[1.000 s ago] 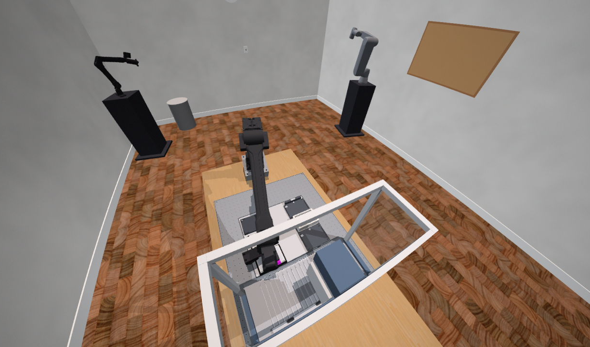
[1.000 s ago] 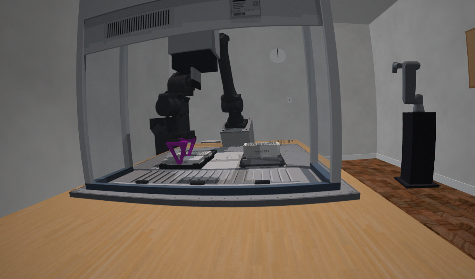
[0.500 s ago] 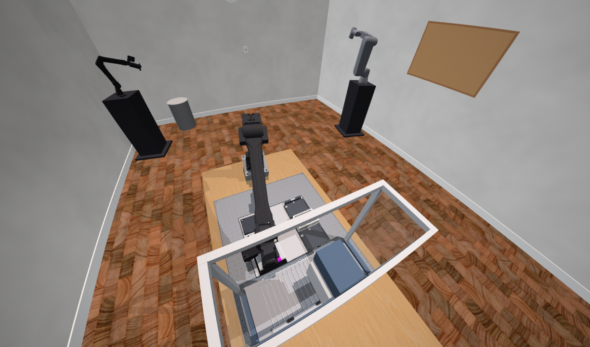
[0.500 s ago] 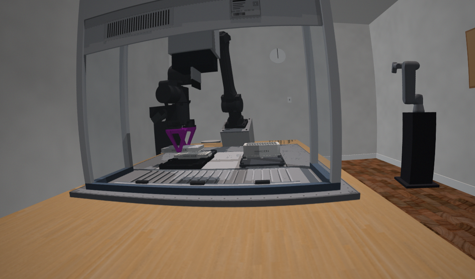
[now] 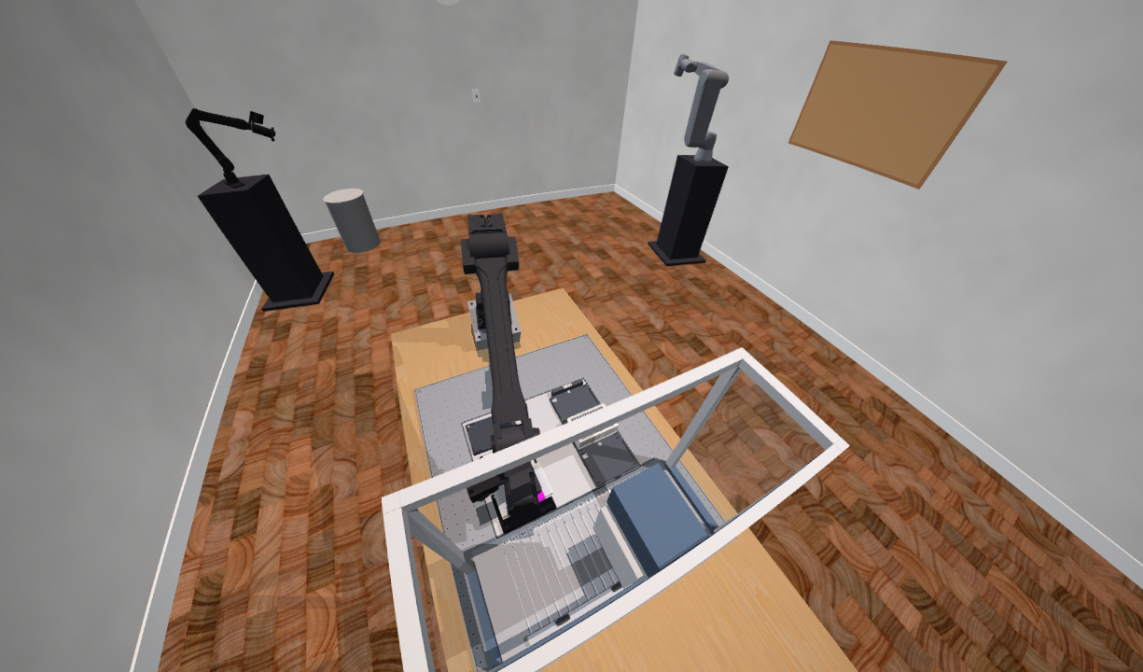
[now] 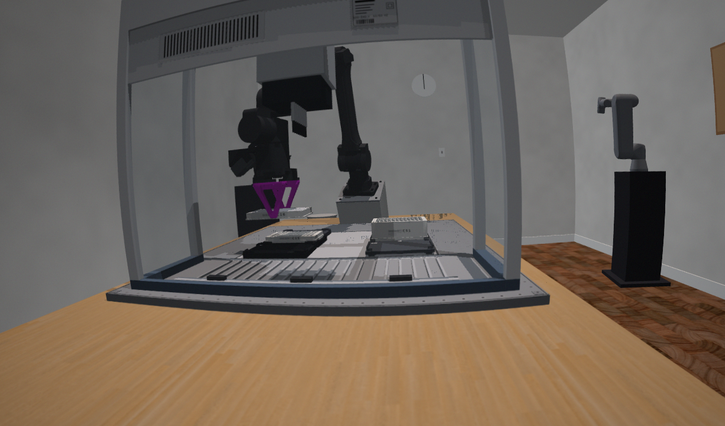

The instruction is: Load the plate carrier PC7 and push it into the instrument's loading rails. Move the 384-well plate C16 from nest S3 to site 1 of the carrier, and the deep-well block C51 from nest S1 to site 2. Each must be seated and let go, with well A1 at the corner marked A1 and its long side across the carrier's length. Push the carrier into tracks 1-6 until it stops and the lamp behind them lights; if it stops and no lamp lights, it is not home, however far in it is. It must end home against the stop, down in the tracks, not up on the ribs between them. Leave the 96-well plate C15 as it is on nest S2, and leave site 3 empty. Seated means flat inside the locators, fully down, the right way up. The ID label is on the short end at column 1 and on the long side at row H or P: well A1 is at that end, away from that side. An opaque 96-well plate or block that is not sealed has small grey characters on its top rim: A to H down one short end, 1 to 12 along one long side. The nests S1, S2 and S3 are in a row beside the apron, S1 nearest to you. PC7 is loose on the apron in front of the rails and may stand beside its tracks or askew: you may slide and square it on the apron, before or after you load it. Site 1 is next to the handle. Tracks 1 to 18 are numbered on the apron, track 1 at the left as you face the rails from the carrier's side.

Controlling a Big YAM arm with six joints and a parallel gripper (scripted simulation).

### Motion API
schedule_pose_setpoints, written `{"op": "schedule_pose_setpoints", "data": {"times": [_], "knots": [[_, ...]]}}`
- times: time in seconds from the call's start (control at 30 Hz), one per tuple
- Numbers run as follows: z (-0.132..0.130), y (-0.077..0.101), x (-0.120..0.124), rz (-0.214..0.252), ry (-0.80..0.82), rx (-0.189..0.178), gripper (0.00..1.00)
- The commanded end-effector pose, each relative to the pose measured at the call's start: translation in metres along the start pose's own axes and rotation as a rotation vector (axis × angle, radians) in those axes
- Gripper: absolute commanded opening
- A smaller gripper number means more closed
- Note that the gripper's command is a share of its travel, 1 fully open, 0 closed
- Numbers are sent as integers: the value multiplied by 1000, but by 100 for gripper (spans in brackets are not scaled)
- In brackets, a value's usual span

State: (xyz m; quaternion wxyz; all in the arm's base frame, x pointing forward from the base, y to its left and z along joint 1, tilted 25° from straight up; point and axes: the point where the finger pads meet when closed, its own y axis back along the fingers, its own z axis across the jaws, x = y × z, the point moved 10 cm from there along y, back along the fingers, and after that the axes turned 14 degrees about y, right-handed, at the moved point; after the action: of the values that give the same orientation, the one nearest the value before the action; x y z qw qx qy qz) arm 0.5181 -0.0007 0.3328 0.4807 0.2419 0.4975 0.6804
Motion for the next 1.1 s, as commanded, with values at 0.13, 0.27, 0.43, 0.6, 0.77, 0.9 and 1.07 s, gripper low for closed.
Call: {"op": "schedule_pose_setpoints", "data": {"times": [0.13, 0.27, 0.43, 0.6, 0.77, 0.9, 1.07], "knots": [[11, 30, -8, -29, -2, -50, 0], [4, 32, 7, -29, -16, -57, 0], [-5, 31, 25, -27, -16, -57, 0], [-13, 30, 43, -26, -17, -57, 0], [-18, 29, 54, -25, -17, -57, 0], [-25, 28, 69, -23, -18, -56, 0], [-34, 27, 87, -21, -18, -56, 0]]}}
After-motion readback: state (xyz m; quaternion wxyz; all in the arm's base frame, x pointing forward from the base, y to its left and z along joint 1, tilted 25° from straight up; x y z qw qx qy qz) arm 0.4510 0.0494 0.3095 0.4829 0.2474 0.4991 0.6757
